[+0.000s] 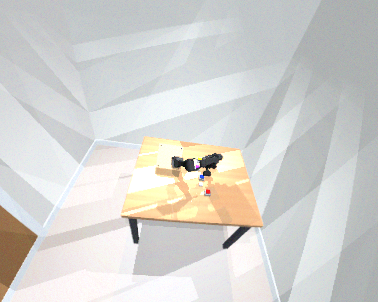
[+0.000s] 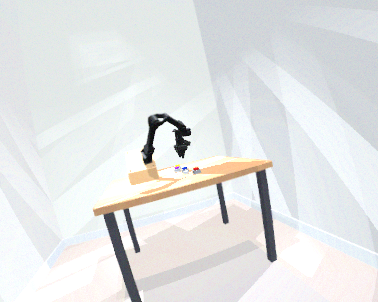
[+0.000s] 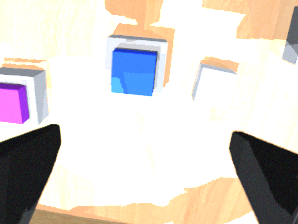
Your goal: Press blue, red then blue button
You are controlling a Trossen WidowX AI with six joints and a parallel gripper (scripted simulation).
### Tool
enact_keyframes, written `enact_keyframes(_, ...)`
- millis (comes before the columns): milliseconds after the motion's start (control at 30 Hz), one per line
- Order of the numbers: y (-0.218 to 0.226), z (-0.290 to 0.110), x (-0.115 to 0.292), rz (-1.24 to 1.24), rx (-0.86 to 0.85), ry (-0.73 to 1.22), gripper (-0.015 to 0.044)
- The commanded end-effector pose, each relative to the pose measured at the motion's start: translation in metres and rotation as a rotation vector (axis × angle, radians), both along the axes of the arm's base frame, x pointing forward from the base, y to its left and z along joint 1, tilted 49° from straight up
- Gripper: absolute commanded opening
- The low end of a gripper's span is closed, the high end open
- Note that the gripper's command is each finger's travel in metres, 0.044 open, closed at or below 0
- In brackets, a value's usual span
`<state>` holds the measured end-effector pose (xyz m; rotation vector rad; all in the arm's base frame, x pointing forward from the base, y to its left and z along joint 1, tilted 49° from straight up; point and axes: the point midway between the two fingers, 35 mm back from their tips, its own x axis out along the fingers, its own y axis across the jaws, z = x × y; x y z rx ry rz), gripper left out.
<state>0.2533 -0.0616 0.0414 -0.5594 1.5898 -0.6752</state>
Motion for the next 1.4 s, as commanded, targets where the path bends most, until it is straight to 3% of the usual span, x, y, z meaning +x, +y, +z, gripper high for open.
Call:
enact_keyframes(0,0.019,-0.005,0.008,0.020,-0.071,-0.054,0.0400)
enact_keyframes(167,0.019,-0.005,0.008,0.020,-0.071,-0.054,0.0400)
enact_keyframes(367,-0.025,-0.044,0.004,0.020,-0.073,-0.055,0.0242)
enact_keyframes(667,-0.027,-0.046,0.003,0.020,-0.073,-0.054,0.0020)
enact_keyframes(1367,-0.039,-0.056,0.002,0.020,-0.073,-0.055,0.0020)
